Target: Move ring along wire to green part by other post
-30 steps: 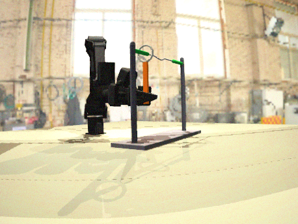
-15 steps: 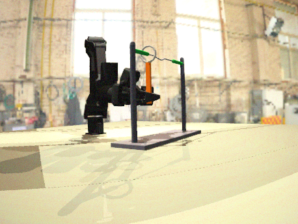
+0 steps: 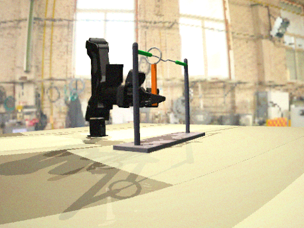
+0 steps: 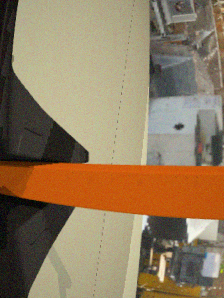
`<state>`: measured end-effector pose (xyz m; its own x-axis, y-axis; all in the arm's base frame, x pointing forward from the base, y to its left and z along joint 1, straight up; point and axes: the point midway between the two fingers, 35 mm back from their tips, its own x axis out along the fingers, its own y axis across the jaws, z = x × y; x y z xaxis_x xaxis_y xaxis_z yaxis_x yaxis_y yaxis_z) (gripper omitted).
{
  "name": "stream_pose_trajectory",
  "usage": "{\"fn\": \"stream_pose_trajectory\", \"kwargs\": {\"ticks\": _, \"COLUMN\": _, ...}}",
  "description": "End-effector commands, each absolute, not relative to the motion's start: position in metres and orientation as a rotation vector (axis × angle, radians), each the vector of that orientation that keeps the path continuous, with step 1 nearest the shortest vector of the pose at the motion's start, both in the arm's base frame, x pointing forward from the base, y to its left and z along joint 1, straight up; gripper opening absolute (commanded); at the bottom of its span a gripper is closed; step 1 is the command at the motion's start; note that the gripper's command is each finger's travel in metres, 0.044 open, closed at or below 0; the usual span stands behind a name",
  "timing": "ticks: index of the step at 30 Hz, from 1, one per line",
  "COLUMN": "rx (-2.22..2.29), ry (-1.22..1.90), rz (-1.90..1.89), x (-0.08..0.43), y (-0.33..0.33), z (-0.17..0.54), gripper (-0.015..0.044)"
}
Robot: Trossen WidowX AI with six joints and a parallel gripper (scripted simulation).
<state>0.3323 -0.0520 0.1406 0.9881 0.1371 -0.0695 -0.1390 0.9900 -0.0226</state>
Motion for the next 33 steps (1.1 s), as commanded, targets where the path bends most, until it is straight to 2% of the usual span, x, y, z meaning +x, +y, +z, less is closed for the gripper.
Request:
{"fn": "stream_pose_trajectory", "kwargs": {"ticks": 1, "rx": -0.043, "ry": 0.067, "rz": 0.130, "x": 0.3312, "y": -0.0494, "z": 0.1400, "gripper": -0.0150}}
{"fn": "stream_pose_trajectory", "kwargs": {"ticks": 33, "rx": -0.215, "ry": 0.055, "rz": 0.045, "x": 0.3308, "y": -0.0399, "z": 0.1381, "gripper": -0.0150}}
